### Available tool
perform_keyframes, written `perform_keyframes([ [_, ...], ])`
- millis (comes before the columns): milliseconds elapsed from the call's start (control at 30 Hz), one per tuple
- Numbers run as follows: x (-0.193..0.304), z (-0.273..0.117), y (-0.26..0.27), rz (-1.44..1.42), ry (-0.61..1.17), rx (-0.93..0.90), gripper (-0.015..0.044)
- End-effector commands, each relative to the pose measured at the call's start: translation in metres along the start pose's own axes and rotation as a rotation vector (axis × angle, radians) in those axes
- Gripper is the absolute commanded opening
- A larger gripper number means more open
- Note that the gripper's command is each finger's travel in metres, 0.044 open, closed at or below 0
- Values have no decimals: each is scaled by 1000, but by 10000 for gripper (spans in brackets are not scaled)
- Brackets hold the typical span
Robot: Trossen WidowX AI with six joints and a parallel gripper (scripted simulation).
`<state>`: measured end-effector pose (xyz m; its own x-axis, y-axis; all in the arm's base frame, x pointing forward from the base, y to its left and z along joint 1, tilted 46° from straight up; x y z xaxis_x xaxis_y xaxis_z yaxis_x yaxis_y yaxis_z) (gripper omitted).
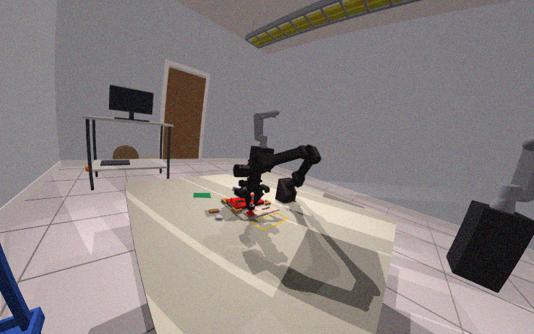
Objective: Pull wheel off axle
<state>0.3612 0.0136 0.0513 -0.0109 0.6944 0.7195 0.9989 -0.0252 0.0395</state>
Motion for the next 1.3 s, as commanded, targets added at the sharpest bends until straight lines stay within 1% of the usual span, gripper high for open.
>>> perform_keyframes([
  [0, -1, -3, 0, -2, -3, -3, 0],
  [1267, -1, -16, 0, -1, -2, -2, 0],
])
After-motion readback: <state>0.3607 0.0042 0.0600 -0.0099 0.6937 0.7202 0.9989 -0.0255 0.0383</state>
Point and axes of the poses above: the point midway between the two fingers, 35 mm back from their tips, its own z axis out along the fingers, its own y axis across the jaws, x = y × z, the point moved 3 cm from there along -z, back along the fingers, and after that the axes turned 1 degree about z, right-handed, at the moved point
